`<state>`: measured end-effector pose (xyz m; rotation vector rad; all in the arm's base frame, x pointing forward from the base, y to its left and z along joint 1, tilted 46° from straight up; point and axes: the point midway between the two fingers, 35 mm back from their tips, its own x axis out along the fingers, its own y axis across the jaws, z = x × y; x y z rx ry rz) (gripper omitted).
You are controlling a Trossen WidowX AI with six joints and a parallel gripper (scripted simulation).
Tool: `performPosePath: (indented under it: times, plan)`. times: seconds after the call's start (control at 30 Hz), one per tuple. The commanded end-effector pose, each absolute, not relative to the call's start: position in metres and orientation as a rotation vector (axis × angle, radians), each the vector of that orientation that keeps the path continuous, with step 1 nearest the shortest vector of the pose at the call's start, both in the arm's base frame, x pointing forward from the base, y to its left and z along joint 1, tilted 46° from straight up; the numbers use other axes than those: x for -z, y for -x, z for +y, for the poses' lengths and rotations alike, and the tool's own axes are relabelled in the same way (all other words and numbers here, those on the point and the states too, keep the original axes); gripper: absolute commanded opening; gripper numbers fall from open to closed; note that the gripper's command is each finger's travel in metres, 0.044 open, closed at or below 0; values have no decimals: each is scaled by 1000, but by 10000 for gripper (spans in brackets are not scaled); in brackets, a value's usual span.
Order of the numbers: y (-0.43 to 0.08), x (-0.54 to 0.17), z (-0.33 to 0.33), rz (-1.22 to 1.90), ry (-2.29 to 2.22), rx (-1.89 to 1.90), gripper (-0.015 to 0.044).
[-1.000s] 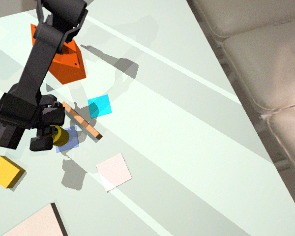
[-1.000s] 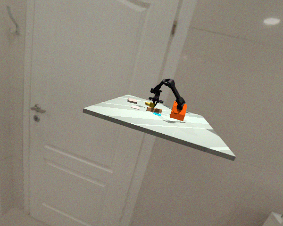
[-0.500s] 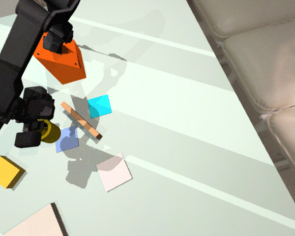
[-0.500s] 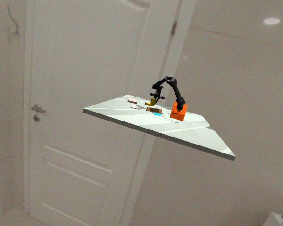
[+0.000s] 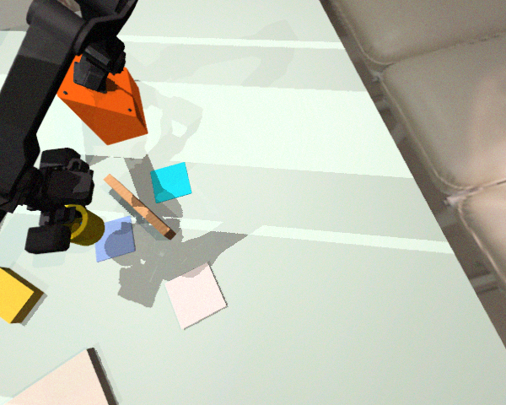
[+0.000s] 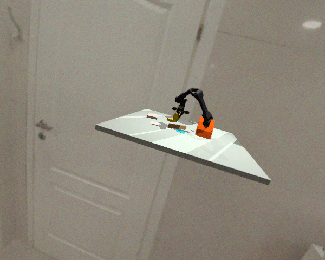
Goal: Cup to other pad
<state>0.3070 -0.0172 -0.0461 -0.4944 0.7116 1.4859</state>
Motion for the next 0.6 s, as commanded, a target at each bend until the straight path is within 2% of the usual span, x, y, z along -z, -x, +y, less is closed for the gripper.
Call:
performPosePath:
  times: [0.0,0.57]
  plan:
    - [-307,46,-17,713,492,-1484,0]
    - [-292,29,-2,710,500,-1487,0]
